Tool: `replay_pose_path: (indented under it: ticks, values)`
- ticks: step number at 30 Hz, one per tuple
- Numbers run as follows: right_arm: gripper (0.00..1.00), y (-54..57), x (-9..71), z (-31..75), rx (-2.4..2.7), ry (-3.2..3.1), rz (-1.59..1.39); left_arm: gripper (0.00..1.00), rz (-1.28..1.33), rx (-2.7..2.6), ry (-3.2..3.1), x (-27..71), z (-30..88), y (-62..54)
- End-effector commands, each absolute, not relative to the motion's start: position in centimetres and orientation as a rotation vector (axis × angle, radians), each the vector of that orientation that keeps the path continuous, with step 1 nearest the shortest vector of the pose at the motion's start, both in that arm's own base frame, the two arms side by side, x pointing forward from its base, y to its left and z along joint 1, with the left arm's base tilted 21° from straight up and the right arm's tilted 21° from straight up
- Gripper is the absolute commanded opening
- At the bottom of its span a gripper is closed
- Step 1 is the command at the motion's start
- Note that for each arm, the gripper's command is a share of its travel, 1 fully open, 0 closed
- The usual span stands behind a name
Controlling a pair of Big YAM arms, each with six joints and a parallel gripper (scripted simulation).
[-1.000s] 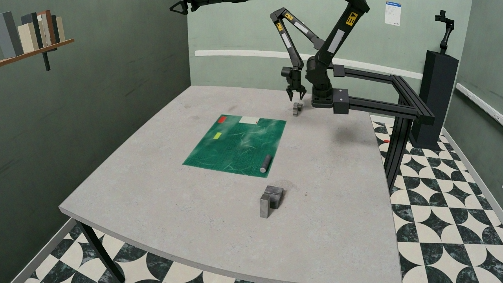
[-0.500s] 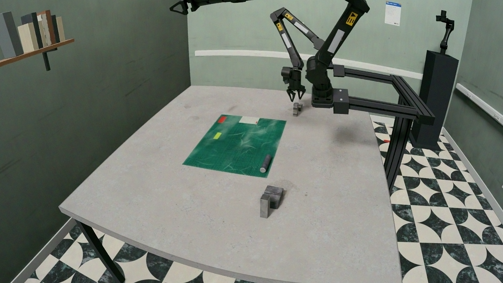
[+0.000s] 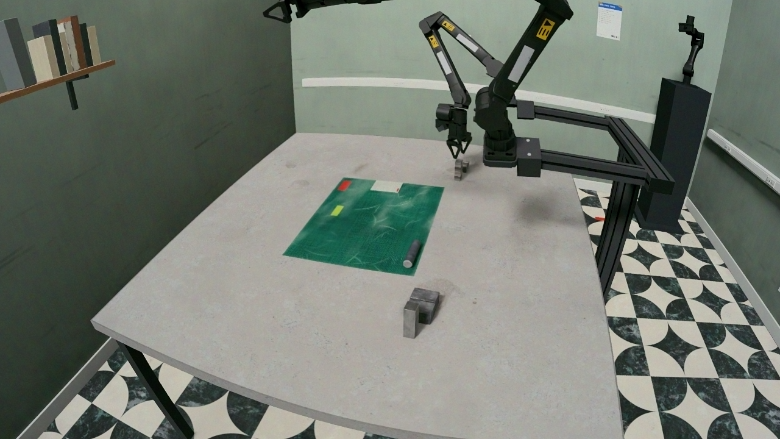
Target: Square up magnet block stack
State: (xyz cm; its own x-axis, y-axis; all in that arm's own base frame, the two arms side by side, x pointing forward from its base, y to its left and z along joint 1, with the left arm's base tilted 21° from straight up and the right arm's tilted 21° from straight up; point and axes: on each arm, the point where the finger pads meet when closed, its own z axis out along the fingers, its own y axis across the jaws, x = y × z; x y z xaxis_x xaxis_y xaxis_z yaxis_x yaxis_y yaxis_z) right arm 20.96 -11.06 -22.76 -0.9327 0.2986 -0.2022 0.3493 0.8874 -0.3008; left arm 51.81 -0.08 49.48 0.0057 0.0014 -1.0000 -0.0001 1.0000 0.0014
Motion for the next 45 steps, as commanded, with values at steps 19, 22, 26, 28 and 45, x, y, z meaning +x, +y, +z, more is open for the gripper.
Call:
replay_pose_path:
  ticks: [19, 22, 26, 28, 45]
  values:
    - [0.78, -11.4, 20.6, -22.4, 0.168, 2.977, -0.536, 1.0, -0.002, 0.022, 1.51, 51.5, 51.9, -1.0]
    - [0.78, -11.4, 20.6, -22.4, 0.168, 2.977, -0.536, 1.0, -0.002, 0.022, 1.51, 51.5, 51.9, -1.0]
    - [0.78, -11.9, 20.7, -24.3, 0.136, 2.987, -0.534, 1.0, -0.002, 0.022, 1.51, 51.5, 51.9, -1.0]
    - [0.78, -11.9, 20.7, -24.3, 0.136, 2.987, -0.534, 1.0, -0.002, 0.022, 1.51, 51.5, 51.9, -1.0]
    - [0.78, -12.1, 20.5, -26.4, 0.088, 2.997, -0.534, 1.0, -0.002, 0.022, 1.51, 51.5, 51.9, -1.0]
